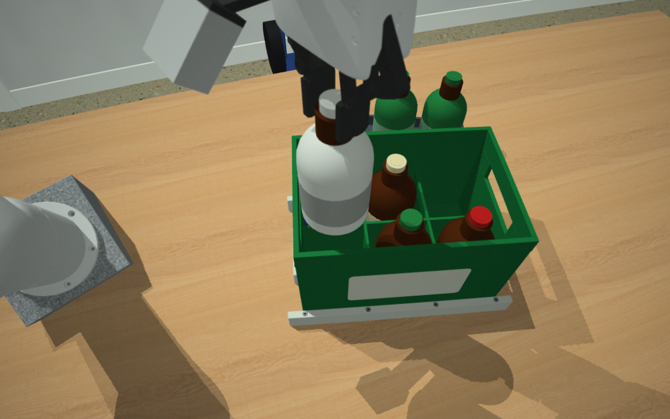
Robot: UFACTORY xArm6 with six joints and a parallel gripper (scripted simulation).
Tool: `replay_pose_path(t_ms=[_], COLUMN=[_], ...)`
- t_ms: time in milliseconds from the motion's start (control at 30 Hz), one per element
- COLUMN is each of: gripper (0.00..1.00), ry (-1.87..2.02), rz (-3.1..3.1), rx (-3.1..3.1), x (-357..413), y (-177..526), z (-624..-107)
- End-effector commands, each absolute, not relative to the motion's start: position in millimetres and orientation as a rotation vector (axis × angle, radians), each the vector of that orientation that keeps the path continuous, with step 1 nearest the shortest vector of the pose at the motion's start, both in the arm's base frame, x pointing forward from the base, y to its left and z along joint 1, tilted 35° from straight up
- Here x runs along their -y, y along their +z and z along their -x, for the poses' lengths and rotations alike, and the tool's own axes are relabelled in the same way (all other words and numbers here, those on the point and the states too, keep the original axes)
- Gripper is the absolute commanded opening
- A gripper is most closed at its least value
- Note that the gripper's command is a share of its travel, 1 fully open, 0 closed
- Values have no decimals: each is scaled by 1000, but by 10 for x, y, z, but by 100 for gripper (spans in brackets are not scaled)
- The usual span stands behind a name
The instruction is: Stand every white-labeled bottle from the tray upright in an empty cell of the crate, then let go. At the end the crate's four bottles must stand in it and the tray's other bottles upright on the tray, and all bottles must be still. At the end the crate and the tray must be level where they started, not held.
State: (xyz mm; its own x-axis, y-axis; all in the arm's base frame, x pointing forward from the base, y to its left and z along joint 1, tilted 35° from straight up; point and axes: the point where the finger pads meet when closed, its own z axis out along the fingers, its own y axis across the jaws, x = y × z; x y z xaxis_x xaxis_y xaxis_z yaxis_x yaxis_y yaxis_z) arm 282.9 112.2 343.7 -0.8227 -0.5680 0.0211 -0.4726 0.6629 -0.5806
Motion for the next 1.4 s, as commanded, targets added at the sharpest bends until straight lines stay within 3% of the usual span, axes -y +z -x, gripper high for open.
replay_pose_path(t_ms=[0, 1367], gripper=[0, 0], ry=[-876, -876], rz=[855, 855], rx=[-2713, -2713], x=[-1125, -1091], y=[3449, 3398], z=[-2831, -2851])
